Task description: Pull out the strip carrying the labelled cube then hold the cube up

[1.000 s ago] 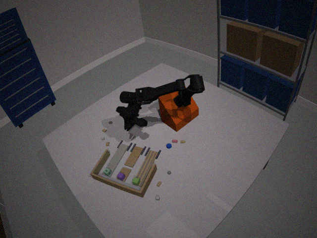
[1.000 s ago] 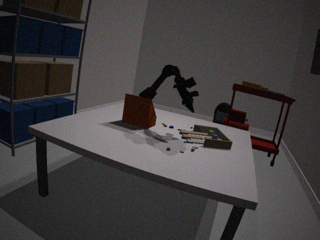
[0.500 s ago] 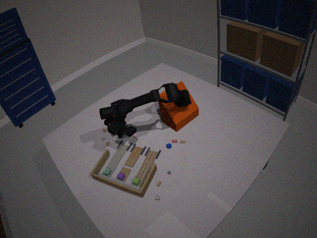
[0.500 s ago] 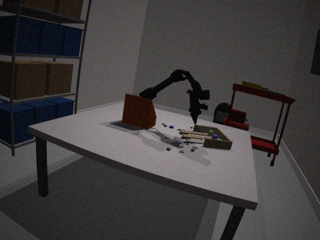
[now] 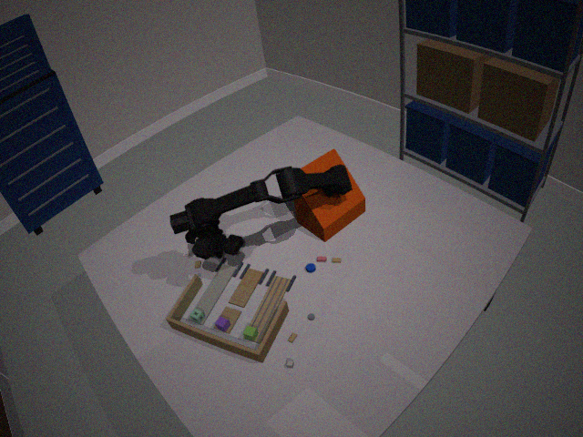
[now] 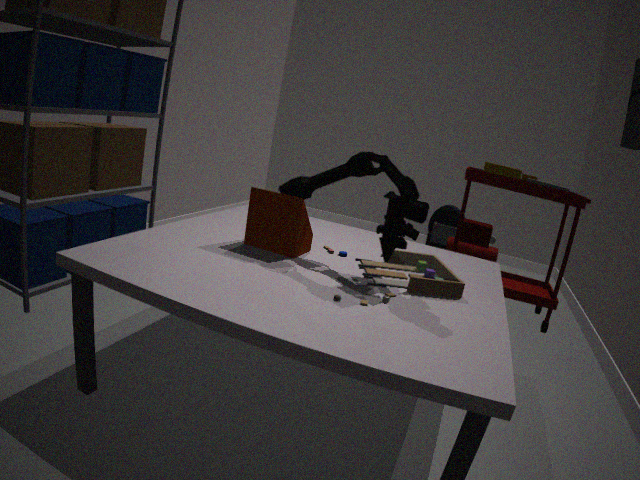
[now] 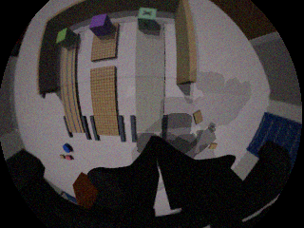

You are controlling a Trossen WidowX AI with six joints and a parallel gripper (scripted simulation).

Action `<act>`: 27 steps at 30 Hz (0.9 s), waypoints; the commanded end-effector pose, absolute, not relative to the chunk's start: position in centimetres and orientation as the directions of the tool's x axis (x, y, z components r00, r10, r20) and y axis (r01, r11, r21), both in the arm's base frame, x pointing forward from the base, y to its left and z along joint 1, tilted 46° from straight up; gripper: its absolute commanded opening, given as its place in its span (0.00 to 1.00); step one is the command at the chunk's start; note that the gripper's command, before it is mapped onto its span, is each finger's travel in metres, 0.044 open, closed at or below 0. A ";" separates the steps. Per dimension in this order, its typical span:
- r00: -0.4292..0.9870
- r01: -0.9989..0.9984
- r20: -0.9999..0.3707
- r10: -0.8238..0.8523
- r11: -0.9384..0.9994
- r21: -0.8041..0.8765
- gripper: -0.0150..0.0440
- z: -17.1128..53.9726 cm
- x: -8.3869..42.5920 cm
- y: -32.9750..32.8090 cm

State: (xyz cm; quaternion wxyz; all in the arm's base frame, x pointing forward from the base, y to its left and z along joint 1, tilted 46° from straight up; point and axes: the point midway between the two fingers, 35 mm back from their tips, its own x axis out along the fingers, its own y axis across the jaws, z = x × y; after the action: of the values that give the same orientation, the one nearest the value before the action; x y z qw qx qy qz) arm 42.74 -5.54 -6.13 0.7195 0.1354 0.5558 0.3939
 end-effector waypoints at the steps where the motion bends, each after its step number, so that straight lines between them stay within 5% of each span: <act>1: 0.070 -0.428 -0.696 0.715 0.651 0.626 0.25 -6.3 43.0 -5.3; 27: 0.071 -0.428 -0.695 0.716 0.651 0.627 0.25 -9.2 43.4 -2.1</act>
State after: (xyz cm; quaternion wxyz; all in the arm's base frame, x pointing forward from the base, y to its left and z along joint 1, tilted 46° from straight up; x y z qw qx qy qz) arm 43.44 -2.54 -8.87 0.7209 0.1258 0.5532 0.3980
